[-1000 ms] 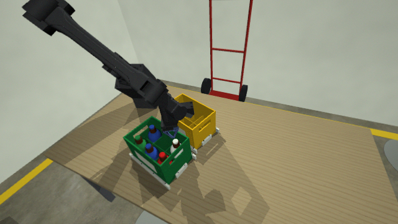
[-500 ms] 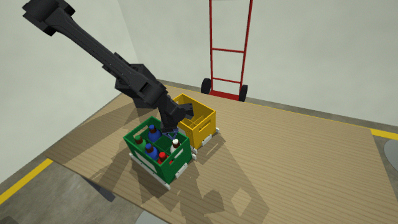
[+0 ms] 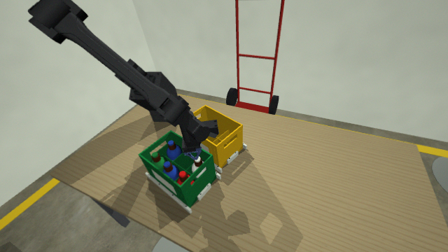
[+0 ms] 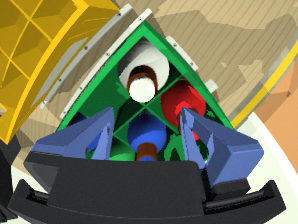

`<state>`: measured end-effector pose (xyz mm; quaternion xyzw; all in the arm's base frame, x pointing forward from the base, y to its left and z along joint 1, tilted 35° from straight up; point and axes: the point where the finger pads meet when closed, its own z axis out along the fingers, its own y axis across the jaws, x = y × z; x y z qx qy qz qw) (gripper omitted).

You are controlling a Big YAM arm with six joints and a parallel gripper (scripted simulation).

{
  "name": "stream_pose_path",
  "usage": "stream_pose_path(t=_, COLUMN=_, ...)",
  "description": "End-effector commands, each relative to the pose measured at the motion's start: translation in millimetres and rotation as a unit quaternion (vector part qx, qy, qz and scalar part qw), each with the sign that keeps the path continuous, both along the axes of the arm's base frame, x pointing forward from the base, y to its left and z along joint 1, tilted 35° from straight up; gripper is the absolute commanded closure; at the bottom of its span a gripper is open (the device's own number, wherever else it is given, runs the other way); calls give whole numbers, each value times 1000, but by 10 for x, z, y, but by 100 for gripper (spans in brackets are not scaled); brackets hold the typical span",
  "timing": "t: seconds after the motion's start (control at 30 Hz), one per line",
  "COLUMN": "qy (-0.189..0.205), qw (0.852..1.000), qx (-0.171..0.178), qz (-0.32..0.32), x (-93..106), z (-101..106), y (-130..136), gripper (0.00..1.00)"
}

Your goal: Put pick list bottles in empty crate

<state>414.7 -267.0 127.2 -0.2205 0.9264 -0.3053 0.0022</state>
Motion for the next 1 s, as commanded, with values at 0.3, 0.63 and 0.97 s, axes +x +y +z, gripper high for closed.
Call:
stream_pose_path(t=0.3, qy=7, qw=1000, qx=2, qz=-3, x=-1, z=-209, y=-157, gripper=39)
stream_pose_path(t=0.63, qy=8, qw=1000, qx=2, qz=-3, x=8, z=-300, y=-215, gripper=39)
stream_pose_path(t=0.97, qy=9, qw=1000, qx=3, qz=-3, x=9, z=-425, y=-283, gripper=39)
